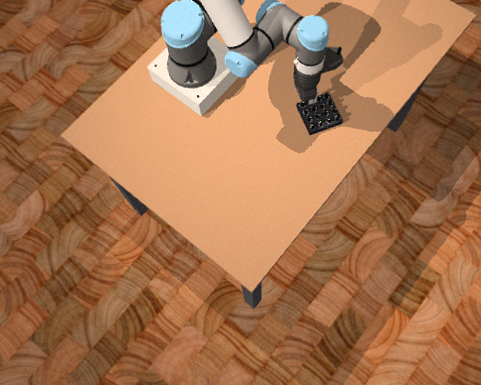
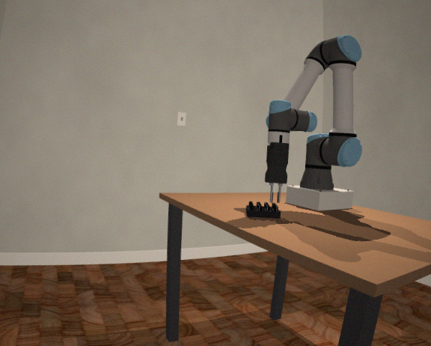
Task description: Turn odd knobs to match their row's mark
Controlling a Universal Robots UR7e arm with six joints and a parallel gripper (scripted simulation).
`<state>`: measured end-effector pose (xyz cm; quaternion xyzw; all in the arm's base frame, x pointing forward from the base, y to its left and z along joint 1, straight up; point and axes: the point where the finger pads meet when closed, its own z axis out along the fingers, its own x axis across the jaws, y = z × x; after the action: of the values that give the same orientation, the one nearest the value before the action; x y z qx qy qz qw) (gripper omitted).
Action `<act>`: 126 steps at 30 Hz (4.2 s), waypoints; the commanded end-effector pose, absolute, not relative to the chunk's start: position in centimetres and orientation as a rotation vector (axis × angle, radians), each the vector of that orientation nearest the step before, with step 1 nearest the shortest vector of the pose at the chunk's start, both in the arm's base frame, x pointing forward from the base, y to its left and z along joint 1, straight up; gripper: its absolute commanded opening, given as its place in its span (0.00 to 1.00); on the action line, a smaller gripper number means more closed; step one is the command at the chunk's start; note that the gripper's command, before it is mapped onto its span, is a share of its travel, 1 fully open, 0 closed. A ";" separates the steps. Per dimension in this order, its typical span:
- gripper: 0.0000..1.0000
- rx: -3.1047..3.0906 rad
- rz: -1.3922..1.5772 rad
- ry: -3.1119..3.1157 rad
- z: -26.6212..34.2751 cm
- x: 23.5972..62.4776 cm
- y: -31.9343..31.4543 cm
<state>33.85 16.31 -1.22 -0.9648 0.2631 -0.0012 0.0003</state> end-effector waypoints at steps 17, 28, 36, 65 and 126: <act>0.46 -3.030 -0.006 0.826 -2.2 33.9 16.3; 0.46 -3.030 -0.006 0.826 -2.6 33.9 16.3; 0.46 -3.030 -0.006 0.826 -2.6 33.9 16.3; 0.46 -3.030 -0.006 0.826 -2.6 33.9 16.3; 0.30 -3.061 -0.006 0.703 -2.6 33.9 16.3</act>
<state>33.85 16.31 -2.62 -0.9721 0.2347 -0.0013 0.0001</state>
